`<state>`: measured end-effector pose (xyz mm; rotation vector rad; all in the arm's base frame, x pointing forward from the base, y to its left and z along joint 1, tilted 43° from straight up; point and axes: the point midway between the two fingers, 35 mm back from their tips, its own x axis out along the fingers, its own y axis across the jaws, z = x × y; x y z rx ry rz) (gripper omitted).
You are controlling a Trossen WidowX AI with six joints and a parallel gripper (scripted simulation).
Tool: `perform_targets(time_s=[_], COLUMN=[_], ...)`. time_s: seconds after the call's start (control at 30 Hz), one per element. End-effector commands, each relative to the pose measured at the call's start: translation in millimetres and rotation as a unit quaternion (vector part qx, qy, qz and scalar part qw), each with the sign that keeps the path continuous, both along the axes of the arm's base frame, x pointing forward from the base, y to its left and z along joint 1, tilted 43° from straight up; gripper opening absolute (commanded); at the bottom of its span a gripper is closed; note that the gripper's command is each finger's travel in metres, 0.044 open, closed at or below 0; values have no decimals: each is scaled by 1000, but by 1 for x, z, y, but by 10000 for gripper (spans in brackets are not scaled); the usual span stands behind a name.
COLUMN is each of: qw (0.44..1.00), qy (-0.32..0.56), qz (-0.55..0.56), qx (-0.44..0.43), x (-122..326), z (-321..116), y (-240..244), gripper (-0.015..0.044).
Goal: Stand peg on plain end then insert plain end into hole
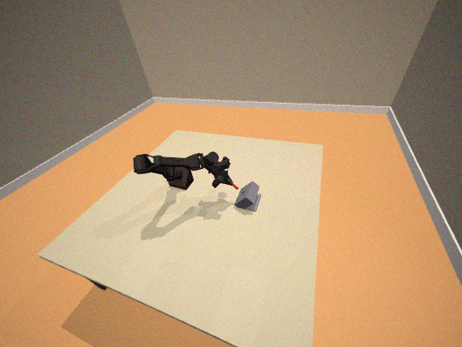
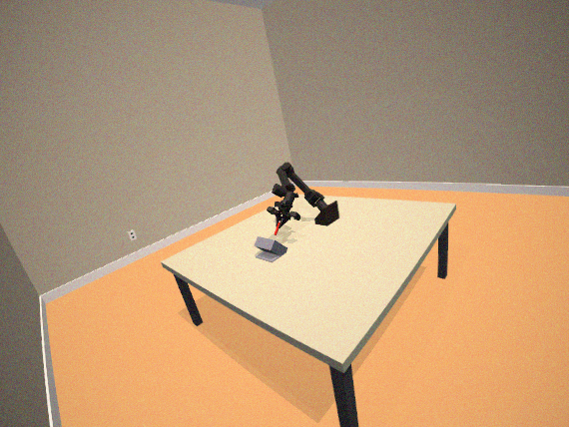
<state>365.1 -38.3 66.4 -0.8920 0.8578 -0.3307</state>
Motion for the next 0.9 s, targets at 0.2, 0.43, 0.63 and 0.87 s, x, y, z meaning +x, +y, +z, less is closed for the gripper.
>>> perform_targets(time_s=[0.2,0.43,0.63,0.87], qw=[1000,1000,1000,1000], qy=[-3,-8,-10,-12], qz=[6,6,5,5], qx=[-2,-2,-1,0], x=[4,6,9,15], z=[-7,-9,-10,-15], y=[-2,-4,-7,-13], gripper=[0,0,0,0])
